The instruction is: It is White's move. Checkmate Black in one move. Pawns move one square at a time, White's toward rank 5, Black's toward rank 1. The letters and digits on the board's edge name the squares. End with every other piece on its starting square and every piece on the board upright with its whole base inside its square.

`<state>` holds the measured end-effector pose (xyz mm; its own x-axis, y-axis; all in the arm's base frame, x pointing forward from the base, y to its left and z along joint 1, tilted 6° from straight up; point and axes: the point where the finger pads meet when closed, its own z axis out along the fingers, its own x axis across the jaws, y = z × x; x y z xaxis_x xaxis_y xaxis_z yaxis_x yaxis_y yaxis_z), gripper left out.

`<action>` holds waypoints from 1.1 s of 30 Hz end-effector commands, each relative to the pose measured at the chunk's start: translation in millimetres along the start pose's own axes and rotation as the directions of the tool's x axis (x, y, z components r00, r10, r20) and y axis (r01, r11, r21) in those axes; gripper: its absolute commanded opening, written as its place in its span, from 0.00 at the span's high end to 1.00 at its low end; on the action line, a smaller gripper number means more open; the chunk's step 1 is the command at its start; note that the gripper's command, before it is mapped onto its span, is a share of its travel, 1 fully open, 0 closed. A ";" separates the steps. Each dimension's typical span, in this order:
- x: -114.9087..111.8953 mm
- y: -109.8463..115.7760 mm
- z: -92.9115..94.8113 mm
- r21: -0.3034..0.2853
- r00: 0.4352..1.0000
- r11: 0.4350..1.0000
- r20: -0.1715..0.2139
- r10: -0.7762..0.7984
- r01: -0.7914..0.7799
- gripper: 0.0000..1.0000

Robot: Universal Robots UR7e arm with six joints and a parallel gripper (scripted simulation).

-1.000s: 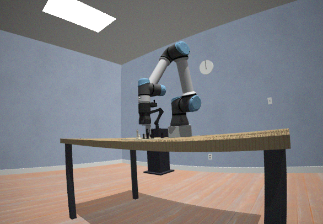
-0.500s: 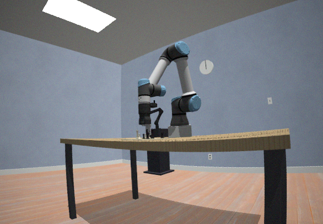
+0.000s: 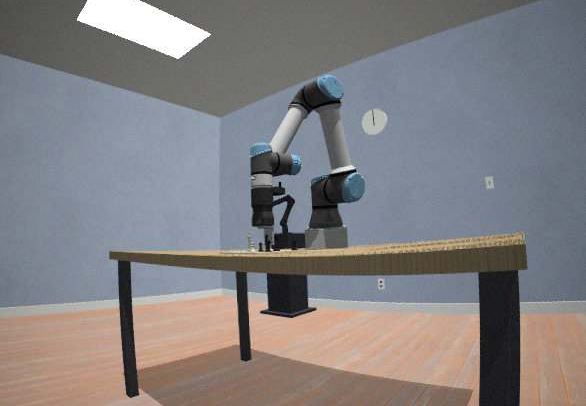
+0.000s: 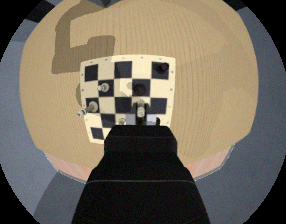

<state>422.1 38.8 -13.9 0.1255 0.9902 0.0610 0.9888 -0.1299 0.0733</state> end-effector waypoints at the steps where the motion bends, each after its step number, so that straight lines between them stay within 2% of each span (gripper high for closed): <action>1: 0.0 0.4 -0.4 -0.001 1.000 1.000 0.000 0.000 0.000 1.00; 25: 0.0 0.4 -0.4 -0.001 1.000 1.000 0.000 0.000 0.000 1.00; 26: 0.0 0.4 -0.4 -0.001 1.000 1.000 0.000 0.000 0.000 0.84; 28: 0.0 0.4 -0.4 -0.001 1.000 1.000 0.000 0.000 0.000 0.84; 29: 0.0 0.4 -0.4 -0.001 1.000 1.000 0.000 0.000 0.000 0.68; 33: 0.0 0.4 -0.4 -0.001 1.000 1.000 0.000 0.000 0.000 0.68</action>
<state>422.1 38.8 -13.9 0.1255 0.9902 0.0610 0.9888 -0.1299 0.0733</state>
